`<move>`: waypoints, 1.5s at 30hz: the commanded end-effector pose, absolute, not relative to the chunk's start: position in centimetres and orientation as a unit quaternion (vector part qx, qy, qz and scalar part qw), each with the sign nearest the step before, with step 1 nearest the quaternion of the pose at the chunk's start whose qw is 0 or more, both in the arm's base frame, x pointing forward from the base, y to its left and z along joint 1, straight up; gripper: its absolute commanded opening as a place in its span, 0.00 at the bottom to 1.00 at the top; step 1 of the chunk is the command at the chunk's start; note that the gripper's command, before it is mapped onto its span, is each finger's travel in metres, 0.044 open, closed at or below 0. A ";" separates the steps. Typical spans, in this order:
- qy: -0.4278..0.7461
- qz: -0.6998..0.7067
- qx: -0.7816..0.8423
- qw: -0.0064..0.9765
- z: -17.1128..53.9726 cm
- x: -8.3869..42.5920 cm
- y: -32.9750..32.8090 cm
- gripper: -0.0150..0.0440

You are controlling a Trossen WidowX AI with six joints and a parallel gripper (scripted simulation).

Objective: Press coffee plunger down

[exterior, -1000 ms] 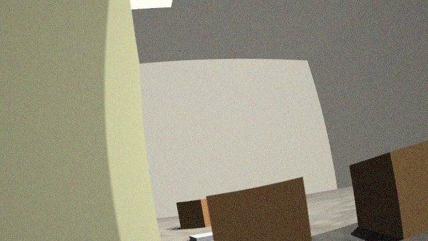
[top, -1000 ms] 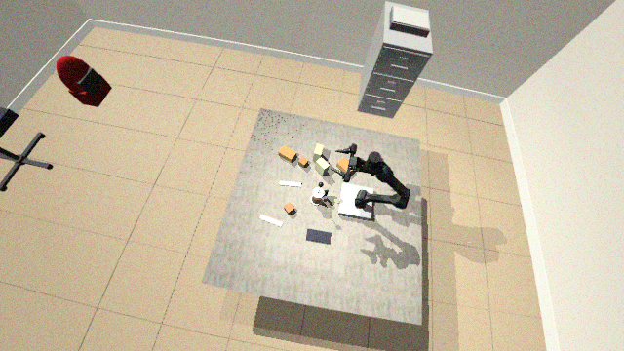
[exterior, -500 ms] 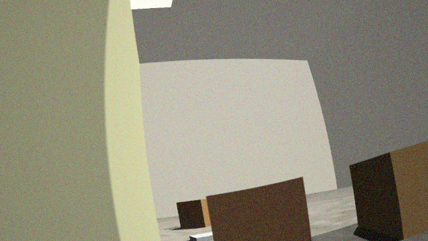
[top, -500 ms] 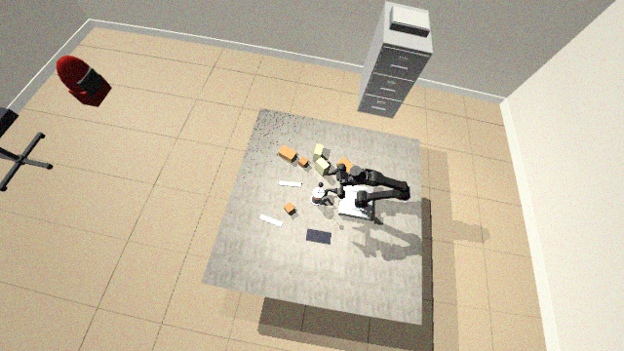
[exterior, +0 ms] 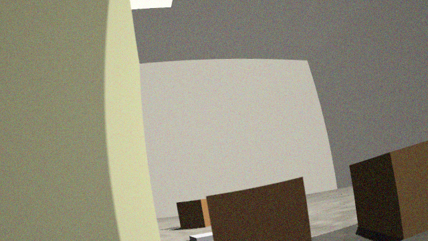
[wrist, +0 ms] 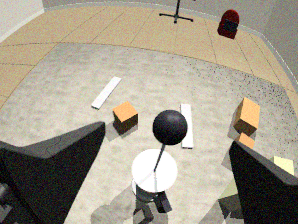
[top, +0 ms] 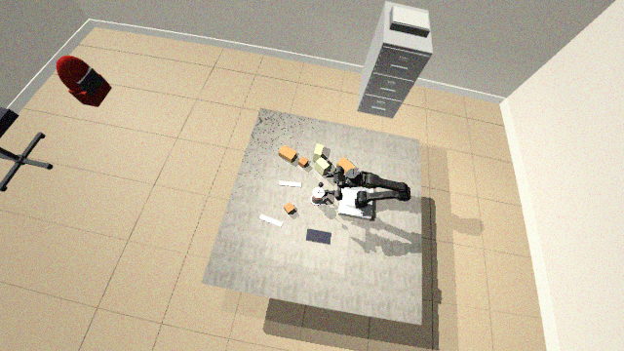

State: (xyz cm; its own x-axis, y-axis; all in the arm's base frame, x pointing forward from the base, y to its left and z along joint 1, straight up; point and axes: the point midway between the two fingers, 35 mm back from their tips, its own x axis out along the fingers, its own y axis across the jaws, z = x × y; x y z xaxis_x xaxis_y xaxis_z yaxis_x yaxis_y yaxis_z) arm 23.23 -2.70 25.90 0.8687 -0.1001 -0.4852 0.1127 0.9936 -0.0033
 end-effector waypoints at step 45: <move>0.252 -0.059 0.015 0.966 23.7 26.1 -3.2 0.46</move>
State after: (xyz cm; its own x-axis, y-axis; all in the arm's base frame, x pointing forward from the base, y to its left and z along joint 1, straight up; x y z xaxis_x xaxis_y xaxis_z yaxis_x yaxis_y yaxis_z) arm 26.01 -3.15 24.01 0.8663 -0.1052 -0.4883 0.1185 0.9929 -0.0036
